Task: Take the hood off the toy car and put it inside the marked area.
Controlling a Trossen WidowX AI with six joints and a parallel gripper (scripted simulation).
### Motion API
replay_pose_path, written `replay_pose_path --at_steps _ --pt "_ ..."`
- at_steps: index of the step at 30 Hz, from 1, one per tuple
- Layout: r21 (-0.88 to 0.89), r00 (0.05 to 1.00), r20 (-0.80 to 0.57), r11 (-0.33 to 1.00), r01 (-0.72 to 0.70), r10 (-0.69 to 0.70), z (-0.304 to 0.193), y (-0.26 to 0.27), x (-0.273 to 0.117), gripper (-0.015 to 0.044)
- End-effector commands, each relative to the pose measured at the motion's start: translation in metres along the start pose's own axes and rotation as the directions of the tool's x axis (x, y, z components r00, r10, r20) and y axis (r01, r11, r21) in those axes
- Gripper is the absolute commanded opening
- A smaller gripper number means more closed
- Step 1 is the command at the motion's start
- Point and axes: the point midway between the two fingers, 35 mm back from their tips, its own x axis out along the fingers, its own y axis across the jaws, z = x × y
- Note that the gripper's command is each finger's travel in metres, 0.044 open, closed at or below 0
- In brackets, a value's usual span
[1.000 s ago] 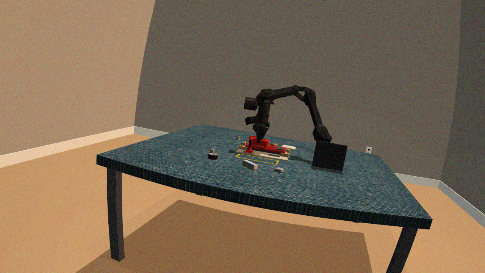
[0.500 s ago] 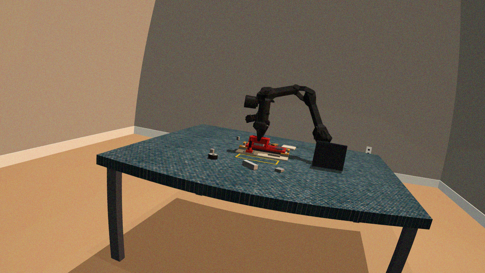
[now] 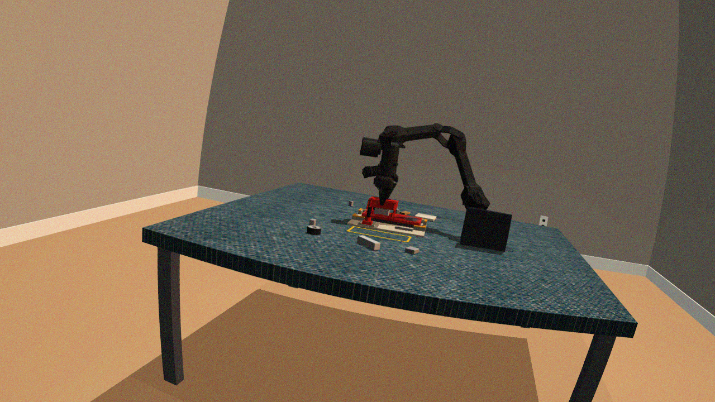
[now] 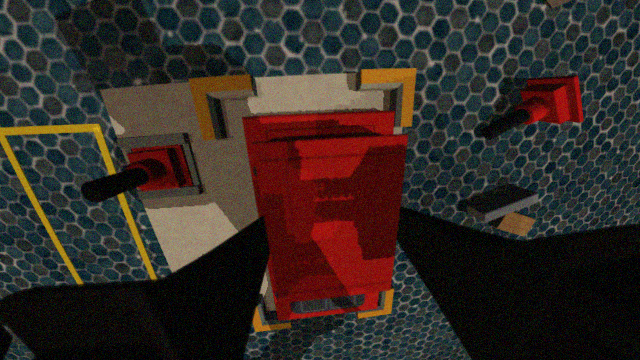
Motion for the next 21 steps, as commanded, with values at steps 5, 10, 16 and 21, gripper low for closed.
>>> replay_pose_path --at_steps 5,10,16,21 --pt "0.006 1.000 0.001 1.000 -0.005 0.005 0.002 0.000 -0.019 0.0000" --pt "0.005 1.000 0.001 1.000 -0.005 0.005 0.001 0.000 -0.041 0.0000" --pt "0.002 1.000 0.006 1.000 -0.005 0.005 0.002 0.005 -0.040 0.0000" --pt "-0.001 1.000 0.008 1.000 -0.016 0.016 0.005 0.036 -0.043 0.0000"
